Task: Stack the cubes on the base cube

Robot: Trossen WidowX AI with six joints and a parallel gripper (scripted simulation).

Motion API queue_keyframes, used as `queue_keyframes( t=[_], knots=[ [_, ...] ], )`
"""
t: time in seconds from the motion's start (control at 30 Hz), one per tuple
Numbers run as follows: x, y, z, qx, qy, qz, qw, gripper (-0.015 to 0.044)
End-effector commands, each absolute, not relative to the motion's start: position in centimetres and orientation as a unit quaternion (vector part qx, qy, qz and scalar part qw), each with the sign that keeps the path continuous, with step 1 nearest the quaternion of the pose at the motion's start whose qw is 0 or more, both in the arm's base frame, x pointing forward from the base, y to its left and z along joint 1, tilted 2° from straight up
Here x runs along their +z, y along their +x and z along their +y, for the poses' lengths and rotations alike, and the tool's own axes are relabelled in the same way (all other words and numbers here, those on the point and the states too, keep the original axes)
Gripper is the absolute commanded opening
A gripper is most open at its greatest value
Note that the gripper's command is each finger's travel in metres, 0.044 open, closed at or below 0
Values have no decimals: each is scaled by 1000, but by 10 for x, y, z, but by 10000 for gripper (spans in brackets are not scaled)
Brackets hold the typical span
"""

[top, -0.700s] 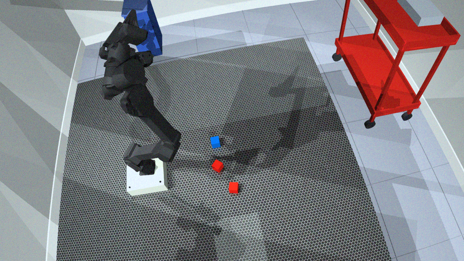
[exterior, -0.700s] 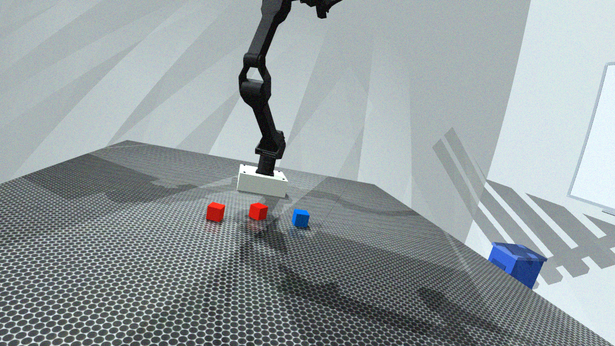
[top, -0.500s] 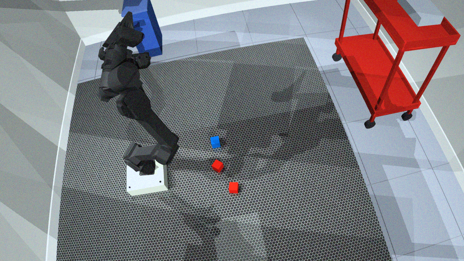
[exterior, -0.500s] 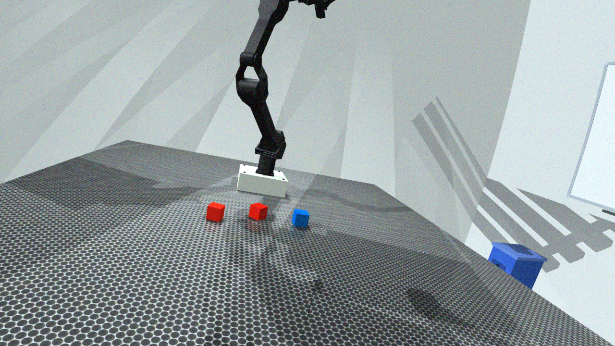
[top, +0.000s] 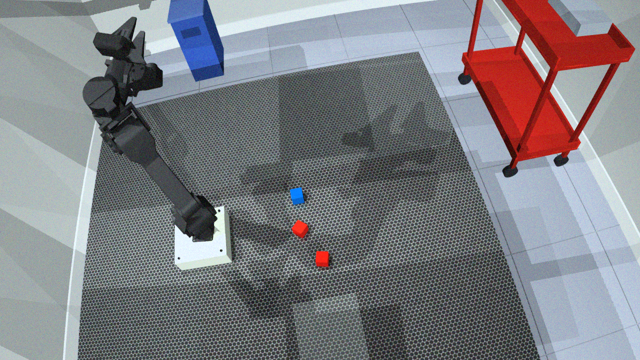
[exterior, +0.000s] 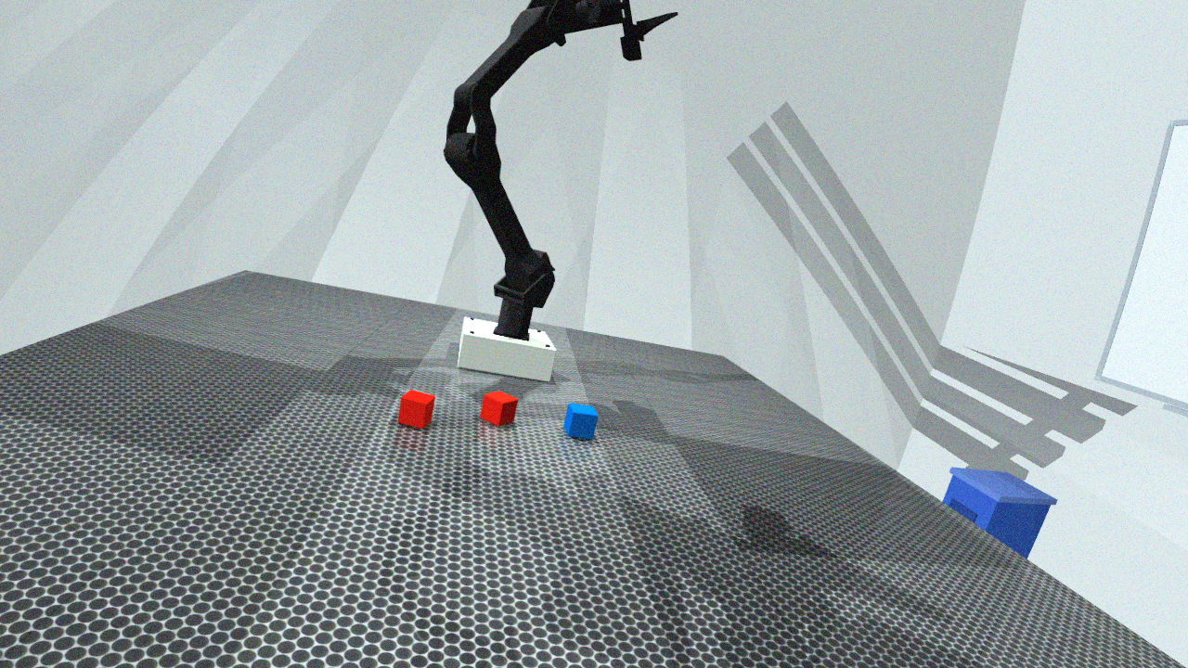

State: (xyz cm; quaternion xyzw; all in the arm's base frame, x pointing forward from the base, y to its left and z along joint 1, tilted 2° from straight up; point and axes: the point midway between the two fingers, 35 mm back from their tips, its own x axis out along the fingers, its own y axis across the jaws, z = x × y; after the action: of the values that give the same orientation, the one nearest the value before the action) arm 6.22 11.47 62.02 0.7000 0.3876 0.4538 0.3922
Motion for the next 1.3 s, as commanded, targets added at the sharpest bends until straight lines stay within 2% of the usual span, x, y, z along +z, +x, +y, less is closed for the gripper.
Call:
queue_keyframes(
  t=[0.0,0.27,0.57,0.93,1.27],
  knots=[
    [608,46,139,464,667,351,466,265],
    [578,40,186,455,597,297,590,265],
    [530,63,236,411,505,264,712,265],
    [457,126,273,316,385,266,825,265],
    [380,199,270,202,283,307,886,265]
  ],
)
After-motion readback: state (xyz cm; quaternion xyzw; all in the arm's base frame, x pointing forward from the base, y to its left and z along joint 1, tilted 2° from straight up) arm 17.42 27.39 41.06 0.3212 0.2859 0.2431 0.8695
